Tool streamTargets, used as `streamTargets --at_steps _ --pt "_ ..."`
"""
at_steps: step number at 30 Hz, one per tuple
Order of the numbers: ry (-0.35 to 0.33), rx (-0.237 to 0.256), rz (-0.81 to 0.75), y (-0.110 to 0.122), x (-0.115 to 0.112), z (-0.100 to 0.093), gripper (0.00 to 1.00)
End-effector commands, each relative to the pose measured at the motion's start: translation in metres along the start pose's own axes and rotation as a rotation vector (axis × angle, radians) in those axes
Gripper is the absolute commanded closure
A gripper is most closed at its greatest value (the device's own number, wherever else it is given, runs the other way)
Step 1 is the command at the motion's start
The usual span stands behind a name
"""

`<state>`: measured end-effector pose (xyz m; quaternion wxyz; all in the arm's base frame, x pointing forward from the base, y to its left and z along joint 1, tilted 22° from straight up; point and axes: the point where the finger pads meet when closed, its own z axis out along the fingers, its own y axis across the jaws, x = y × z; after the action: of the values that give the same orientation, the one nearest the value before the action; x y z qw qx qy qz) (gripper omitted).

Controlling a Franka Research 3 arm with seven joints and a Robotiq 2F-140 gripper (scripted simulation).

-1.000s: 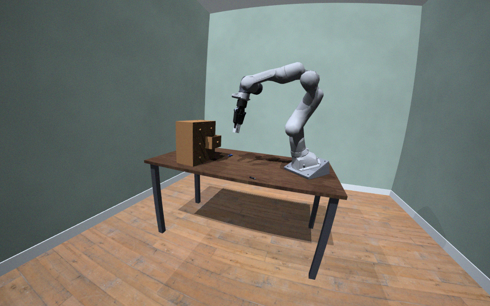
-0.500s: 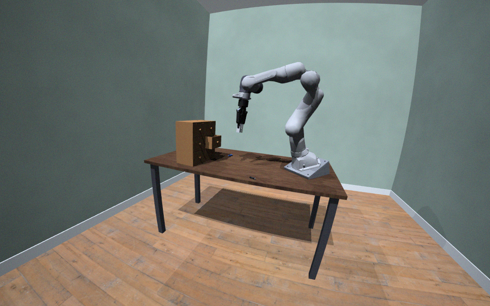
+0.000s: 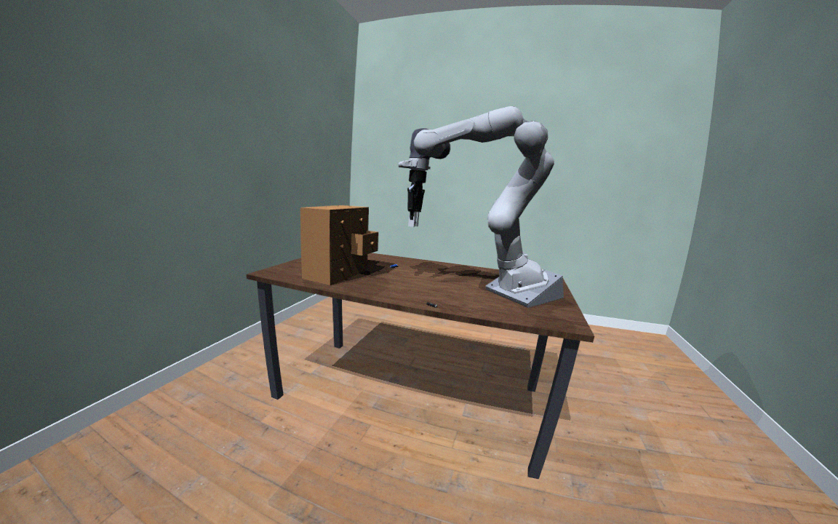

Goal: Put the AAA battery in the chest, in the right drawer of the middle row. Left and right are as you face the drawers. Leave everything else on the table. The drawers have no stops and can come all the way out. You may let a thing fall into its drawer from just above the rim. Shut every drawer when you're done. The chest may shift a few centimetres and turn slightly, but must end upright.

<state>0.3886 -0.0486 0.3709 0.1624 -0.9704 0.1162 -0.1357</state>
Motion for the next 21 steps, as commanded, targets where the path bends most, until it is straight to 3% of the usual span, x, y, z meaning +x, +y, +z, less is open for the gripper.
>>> streamTargets --at_steps 1,21 --pt "-0.01 -0.012 -0.032 0.0041 -0.0036 -0.0016 0.72" --pt "-0.022 -0.031 -0.053 0.0107 -0.0074 -0.0031 0.72"
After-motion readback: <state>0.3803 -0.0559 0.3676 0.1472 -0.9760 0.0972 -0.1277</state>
